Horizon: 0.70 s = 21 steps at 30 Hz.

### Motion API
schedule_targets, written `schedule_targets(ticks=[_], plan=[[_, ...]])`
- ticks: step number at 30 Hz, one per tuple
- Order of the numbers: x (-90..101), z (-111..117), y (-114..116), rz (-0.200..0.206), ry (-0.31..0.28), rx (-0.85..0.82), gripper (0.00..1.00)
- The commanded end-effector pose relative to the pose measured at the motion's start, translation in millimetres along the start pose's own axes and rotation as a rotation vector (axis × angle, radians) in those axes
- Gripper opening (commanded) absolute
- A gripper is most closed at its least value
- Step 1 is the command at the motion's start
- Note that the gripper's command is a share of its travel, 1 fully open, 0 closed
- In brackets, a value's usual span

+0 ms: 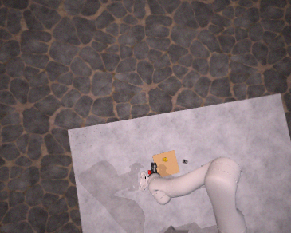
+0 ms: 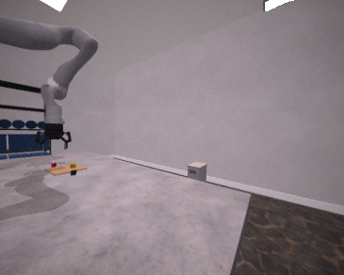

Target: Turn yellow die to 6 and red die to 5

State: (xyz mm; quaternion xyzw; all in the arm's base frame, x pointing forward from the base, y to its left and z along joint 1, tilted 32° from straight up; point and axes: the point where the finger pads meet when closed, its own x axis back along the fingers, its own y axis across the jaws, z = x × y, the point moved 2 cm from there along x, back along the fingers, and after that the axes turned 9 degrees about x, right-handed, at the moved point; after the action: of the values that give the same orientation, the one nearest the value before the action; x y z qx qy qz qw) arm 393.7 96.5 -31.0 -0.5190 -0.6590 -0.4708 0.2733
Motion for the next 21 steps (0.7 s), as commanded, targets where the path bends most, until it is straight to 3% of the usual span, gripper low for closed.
schedule_targets(ticks=[1, 8, 9, 21], plan=[[-1.2, 3.0, -3.9, 0.002, -0.001, 0.025, 1.00], [-1.6, 5.5, -6.0, 0.002, 0.000, 0.060, 1.00], [-1.6, 5.5, -6.0, 0.002, 0.000, 0.060, 0.35], [-1.6, 5.5, -6.0, 0.002, 0.000, 0.060, 0.35]])
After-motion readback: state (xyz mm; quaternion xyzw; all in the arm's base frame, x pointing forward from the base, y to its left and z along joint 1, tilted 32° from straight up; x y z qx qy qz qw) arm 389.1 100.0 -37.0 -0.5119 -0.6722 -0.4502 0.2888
